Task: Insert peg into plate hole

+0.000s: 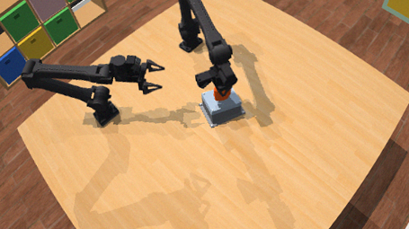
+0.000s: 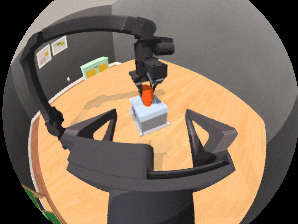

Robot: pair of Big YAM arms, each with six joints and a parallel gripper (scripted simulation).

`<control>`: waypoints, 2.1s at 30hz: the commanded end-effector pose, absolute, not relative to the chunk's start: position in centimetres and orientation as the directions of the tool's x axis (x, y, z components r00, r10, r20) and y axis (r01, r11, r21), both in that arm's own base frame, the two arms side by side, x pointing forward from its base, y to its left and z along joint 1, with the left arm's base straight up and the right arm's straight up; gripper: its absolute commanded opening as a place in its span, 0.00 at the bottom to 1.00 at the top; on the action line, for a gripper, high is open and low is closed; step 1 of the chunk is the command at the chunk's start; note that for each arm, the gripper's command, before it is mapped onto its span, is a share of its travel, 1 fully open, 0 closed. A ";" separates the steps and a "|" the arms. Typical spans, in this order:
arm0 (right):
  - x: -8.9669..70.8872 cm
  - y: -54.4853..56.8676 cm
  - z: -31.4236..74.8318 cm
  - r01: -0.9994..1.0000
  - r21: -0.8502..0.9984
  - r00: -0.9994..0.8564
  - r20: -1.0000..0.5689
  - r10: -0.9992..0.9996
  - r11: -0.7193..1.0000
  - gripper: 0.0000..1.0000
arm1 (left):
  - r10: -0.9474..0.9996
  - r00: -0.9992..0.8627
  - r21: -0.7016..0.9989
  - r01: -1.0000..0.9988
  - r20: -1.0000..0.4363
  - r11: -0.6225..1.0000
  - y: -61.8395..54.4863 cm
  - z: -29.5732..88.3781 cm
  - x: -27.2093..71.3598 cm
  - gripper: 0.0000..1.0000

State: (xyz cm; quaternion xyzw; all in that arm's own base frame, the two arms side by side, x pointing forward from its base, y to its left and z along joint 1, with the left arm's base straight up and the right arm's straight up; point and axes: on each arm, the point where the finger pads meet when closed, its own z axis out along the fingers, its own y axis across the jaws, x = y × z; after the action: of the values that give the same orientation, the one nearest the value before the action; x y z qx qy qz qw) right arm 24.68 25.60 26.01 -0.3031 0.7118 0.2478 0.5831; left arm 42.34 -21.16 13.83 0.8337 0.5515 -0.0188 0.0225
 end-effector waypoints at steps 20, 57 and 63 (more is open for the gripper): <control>25.0 25.9 28.2 -0.719 0.000 -0.105 -0.989 -0.108 0.695 1.00 | 0.917 0.393 0.115 0.916 -0.064 -0.385 -22.1 17.0 44.0 0.40; 25.0 25.9 28.2 -0.719 0.000 -0.105 -0.989 -0.108 0.695 1.00 | 0.923 0.380 0.082 0.923 -0.066 -0.375 -22.3 15.1 43.9 0.40; 25.0 25.9 28.2 -0.719 0.000 -0.105 -0.989 -0.108 0.695 1.00 | 0.919 0.388 0.077 0.920 -0.067 -0.383 -23.0 12.6 43.5 0.40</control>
State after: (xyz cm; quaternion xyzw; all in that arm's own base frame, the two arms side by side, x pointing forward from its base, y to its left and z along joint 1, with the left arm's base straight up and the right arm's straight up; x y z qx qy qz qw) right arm 24.68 25.61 26.01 -0.3031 0.7118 0.2479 0.5831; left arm 42.24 -21.34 12.58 0.8336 0.5515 -0.0156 0.0267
